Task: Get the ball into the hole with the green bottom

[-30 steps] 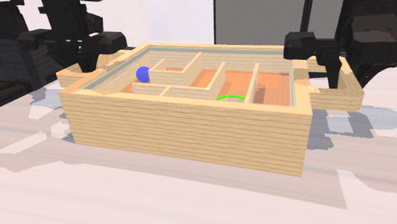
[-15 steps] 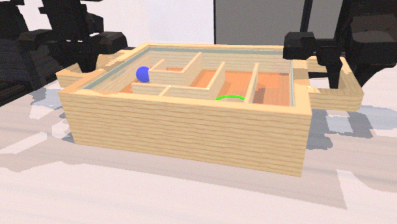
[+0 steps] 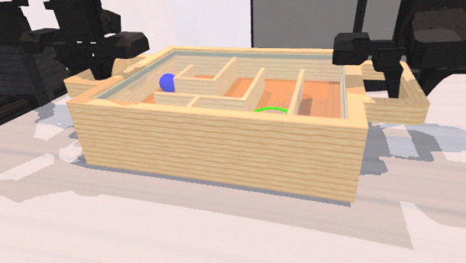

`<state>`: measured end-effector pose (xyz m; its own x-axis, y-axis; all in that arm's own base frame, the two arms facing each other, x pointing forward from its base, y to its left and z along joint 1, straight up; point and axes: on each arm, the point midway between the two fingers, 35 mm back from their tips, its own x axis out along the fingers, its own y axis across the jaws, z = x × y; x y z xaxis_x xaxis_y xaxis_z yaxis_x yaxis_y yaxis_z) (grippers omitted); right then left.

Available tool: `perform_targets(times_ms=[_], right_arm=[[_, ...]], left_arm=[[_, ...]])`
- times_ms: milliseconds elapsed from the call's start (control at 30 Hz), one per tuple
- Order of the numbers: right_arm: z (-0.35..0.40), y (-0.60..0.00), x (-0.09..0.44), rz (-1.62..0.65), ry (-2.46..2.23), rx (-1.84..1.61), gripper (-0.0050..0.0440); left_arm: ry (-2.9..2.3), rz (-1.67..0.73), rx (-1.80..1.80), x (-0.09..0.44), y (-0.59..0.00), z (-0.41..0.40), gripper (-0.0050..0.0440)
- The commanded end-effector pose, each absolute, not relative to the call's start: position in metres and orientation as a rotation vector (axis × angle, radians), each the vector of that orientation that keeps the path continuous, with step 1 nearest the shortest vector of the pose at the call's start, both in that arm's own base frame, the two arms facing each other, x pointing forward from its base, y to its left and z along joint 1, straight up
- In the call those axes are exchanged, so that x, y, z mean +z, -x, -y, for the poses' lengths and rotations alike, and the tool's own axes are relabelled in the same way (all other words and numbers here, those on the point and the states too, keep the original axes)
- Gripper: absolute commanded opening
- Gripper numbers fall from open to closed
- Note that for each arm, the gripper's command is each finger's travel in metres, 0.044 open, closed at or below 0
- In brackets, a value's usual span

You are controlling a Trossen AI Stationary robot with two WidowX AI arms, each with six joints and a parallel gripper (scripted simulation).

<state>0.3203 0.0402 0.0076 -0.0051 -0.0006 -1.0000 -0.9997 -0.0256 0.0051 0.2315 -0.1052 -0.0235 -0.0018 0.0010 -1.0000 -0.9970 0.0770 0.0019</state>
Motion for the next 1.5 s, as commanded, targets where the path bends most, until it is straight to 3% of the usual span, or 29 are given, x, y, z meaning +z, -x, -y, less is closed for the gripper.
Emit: perform_targets(times_ms=[0, 1467], right_arm=[[-0.040, -0.321, 0.017, -1.197, 1.227, 1.227, 0.0020], [-0.039, -0.321, 0.039, -1.174, 1.197, 1.249, 0.0020]], left_arm=[[1.151, -1.246, 1.151, -0.014, -0.231, 0.105, 0.0020], [1.180, -1.270, 1.130, 0.005, -0.231, 0.103, 0.0020]])
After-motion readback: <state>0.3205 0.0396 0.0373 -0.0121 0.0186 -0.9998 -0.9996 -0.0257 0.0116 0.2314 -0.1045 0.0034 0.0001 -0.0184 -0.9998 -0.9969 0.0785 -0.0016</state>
